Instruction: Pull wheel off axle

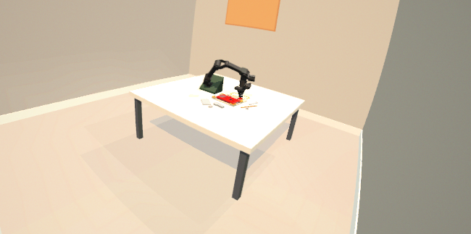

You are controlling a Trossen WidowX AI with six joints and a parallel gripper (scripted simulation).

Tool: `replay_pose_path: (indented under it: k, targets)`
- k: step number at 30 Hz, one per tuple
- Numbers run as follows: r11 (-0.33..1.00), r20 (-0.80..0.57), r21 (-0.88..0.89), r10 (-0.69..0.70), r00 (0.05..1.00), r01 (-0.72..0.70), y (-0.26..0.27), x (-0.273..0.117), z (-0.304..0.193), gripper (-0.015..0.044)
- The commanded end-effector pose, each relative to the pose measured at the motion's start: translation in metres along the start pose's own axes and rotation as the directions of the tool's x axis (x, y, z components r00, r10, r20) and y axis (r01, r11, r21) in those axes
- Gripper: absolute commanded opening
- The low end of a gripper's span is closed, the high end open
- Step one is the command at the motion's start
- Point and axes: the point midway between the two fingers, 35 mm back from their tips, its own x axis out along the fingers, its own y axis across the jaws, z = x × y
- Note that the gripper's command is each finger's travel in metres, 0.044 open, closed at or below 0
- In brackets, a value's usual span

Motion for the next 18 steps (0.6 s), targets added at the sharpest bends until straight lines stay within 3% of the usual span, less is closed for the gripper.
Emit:
replay_pose_path:
  k: [1,18]
  targets:
    - [1.000,0.010,-0.004,0.003,1.000,-0.003,0.0018,-0.0075,-0.0001,0.0000]
    - [1.000,0.011,-0.005,0.003,1.000,-0.003,0.0018,-0.0131,-0.0001,0.0000]
